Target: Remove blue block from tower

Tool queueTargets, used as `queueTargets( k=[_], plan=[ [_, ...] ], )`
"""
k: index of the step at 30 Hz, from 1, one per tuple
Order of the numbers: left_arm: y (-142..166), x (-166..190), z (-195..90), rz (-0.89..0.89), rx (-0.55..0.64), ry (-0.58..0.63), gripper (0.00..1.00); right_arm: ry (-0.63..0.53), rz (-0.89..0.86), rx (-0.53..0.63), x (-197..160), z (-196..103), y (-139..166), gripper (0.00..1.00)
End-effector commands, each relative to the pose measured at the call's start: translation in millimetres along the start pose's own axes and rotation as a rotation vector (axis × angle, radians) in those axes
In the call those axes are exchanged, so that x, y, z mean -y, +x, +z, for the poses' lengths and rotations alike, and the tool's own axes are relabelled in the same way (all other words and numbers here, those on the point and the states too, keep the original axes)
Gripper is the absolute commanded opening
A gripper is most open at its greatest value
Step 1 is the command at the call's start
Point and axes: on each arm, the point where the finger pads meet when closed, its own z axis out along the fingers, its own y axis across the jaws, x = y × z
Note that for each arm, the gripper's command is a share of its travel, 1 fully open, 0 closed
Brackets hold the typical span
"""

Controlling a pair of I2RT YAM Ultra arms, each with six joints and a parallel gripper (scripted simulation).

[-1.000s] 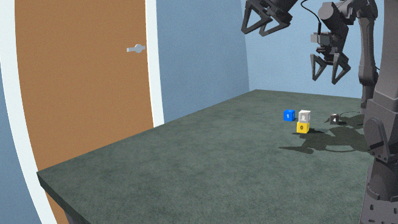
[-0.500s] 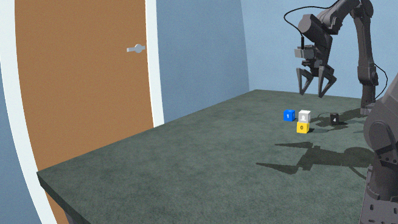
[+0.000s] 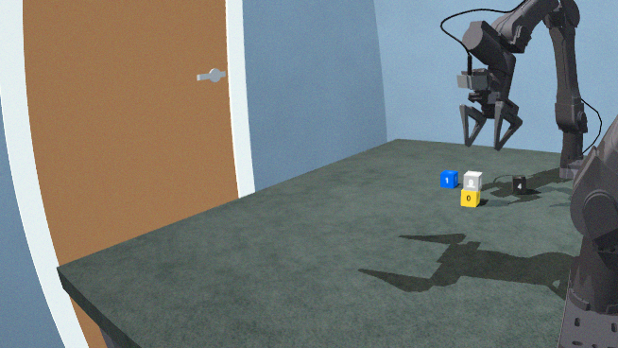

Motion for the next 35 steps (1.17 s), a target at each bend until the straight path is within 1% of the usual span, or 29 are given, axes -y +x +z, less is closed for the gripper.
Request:
queueTargets(
  k=[1, 4, 5, 35],
  plan=[
    [-15.2, -1.3, -1.8, -0.003, 0.066, 0.026, 1.00, -0.011, -0.007, 0.065, -1.9, -11.6, -23.3, 1.00],
    [-14.5, -1.8, -1.7, -0.003, 0.063, 0.024, 1.00, -0.011, -0.007, 0.065, -1.9, -11.6, -23.3, 1.00],
    [-14.5, -1.8, -1.7, -0.003, 0.063, 0.024, 1.00, -0.012, -0.010, 0.053, -3.0, -9.3, -18.4, 1.00],
    [-14.5, -1.8, -1.7, -0.003, 0.063, 0.024, 1.00, -0.012, -0.010, 0.053, -3.0, -9.3, -18.4, 1.00]
  ],
)
